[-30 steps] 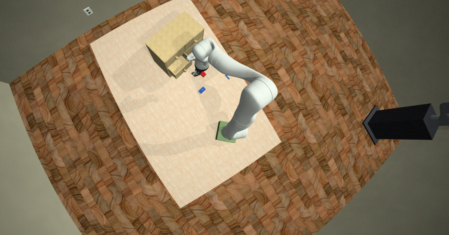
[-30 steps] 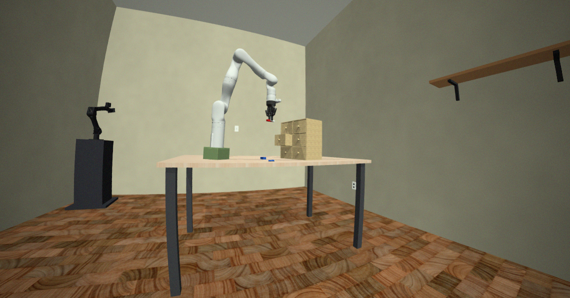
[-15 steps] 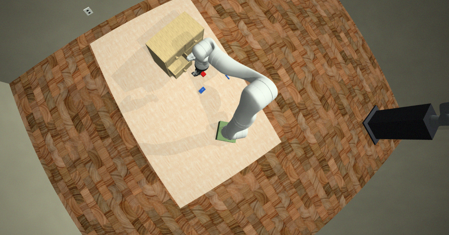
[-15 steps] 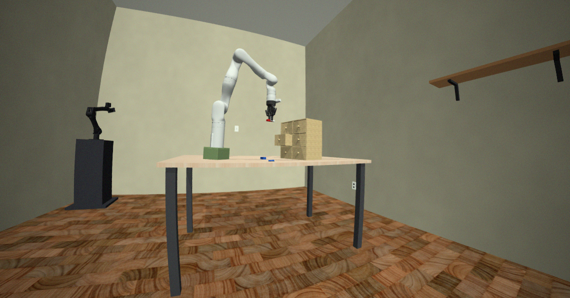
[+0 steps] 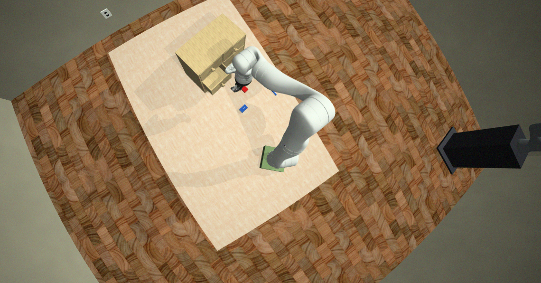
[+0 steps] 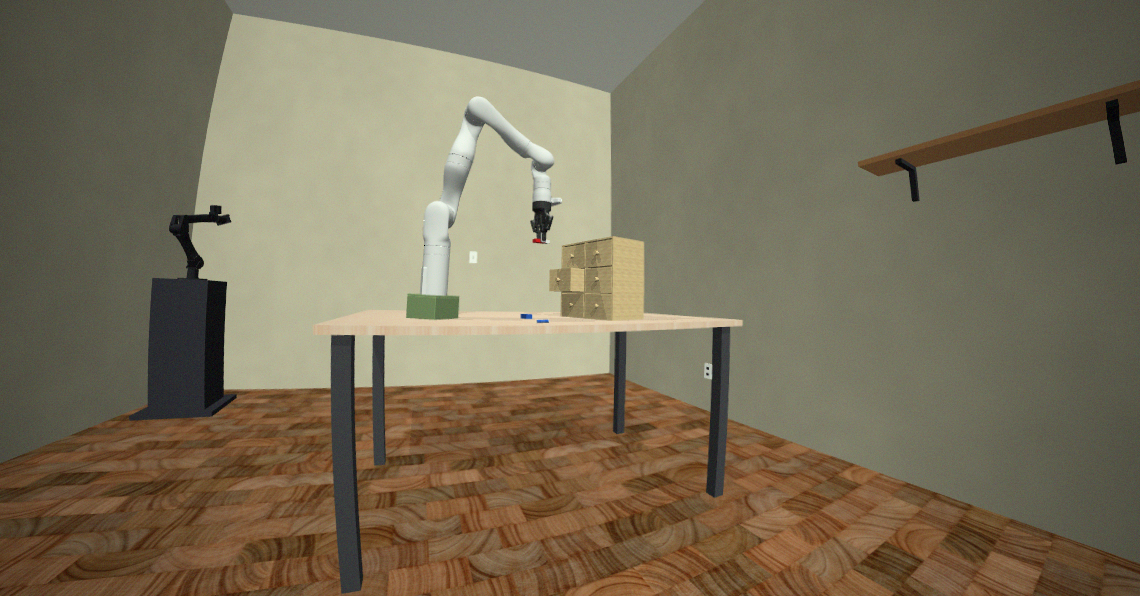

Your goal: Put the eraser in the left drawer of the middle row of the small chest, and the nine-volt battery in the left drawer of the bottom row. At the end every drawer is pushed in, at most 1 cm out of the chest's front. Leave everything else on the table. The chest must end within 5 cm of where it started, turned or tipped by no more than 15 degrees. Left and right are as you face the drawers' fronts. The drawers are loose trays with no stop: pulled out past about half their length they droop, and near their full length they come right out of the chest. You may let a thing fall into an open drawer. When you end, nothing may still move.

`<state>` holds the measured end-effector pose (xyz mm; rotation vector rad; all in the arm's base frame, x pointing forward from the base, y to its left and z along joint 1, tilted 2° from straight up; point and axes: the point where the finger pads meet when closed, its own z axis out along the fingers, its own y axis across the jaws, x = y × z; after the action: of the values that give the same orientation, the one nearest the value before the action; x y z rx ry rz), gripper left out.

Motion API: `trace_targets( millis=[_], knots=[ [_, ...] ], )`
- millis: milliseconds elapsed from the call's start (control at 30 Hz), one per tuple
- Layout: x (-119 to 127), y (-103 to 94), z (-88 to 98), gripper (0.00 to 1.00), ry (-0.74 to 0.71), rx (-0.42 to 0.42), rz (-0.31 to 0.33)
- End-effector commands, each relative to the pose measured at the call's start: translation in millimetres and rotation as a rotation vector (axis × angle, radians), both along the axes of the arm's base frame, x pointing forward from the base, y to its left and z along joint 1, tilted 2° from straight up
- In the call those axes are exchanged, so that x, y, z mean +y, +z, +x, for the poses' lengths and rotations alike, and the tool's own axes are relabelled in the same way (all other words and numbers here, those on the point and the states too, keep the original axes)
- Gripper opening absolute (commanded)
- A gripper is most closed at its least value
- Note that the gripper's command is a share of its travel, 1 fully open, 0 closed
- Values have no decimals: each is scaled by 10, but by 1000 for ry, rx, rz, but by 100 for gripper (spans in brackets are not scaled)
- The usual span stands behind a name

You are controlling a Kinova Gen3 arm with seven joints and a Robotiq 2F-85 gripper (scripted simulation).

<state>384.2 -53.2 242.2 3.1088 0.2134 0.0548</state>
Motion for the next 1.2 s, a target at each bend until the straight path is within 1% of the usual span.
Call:
trace_targets(
  millis=[0, 667, 1167],
  knots=[
    [-6, 10, -4, 19, -1, -7, -1],
    [-7, 7, -11, 19, 1, -67, 7],
    [-8, 2, -23, 19, 3, -166, 21]
  ],
)
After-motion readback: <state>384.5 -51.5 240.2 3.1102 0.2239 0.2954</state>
